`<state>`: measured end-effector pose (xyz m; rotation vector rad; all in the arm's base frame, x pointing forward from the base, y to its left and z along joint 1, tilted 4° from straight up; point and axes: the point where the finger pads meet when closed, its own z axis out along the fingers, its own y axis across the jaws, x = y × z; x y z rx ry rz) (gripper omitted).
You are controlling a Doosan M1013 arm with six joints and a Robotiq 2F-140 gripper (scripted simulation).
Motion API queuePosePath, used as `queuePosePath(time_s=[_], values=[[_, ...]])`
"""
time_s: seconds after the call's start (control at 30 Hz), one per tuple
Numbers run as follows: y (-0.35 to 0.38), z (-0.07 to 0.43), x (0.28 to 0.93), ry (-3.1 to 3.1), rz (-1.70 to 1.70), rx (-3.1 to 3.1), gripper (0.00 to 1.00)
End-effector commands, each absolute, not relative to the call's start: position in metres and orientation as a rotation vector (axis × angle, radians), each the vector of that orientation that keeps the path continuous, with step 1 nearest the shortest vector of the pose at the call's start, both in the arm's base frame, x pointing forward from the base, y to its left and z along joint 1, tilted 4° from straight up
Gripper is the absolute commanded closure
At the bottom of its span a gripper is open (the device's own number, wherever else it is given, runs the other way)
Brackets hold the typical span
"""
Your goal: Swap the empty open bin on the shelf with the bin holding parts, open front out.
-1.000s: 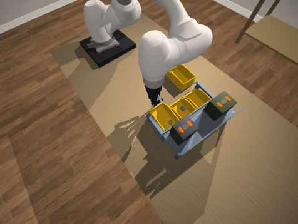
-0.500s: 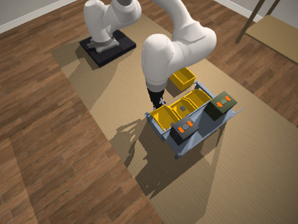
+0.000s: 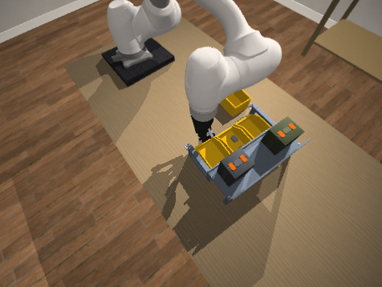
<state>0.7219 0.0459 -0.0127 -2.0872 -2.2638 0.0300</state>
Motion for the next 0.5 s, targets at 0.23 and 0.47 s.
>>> queuePosePath(time_s=[0.23,0.47], values=[[0.0463,-0.0128,0.7268,-2.264,0.03,-2.087,0.9],[0.0464,-0.0128,0.7276,-2.264,0.03,-2.087,0.9]])
